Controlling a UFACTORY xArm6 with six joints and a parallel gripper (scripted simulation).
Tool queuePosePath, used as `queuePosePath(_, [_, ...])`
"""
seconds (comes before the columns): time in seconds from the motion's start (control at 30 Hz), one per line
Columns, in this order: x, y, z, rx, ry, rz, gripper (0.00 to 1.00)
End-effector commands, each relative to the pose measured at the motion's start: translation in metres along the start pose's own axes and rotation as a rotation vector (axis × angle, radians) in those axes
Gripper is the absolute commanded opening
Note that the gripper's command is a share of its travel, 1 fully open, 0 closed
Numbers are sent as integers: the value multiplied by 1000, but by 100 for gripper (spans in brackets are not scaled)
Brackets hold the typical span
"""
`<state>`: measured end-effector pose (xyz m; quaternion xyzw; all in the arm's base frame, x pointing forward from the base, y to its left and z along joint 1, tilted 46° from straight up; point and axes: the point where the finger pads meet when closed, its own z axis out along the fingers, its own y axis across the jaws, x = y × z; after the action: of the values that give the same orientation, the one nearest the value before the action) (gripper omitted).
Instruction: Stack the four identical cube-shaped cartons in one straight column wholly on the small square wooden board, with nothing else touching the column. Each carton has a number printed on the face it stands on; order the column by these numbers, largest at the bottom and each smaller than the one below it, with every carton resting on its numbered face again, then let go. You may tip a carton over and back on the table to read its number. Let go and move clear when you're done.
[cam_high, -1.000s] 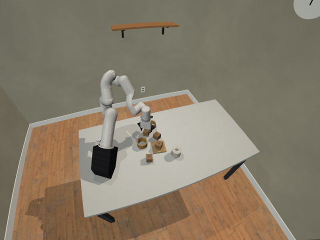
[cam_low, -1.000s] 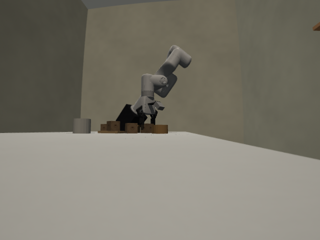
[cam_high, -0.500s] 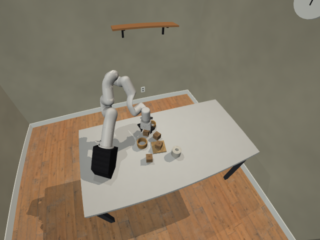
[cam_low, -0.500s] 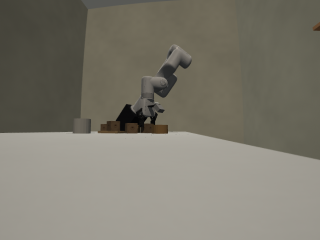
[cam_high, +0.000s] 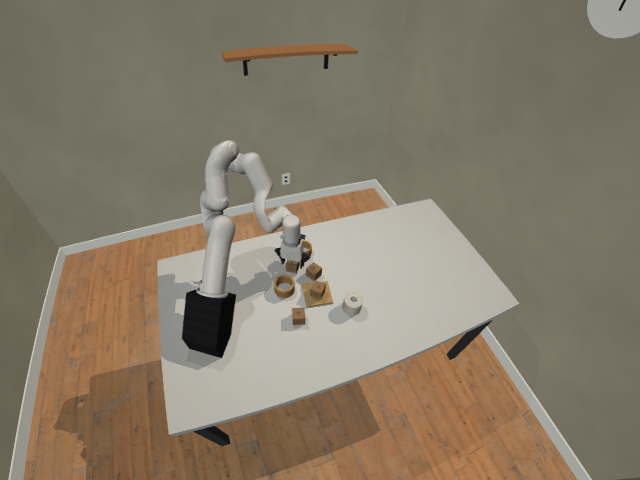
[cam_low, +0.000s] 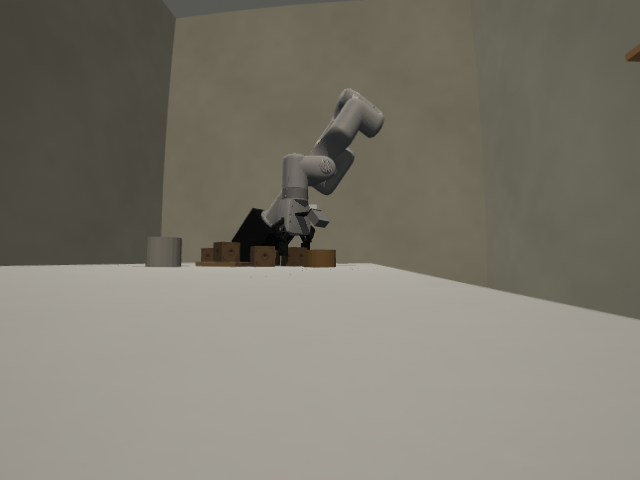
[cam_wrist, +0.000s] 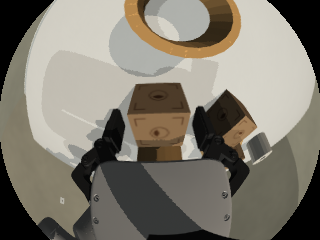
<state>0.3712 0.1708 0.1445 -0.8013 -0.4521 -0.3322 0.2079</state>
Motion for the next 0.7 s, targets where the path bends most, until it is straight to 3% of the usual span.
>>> queuePosePath(0.0, [1, 1, 0, -2, 1, -1, 100])
queuePosePath(0.47, [1, 1, 0, -2, 1, -1, 100])
queuePosePath(0.5, [1, 1, 0, -2, 1, -1, 0])
queuePosePath(0.67, [1, 1, 0, -2, 1, -1, 0])
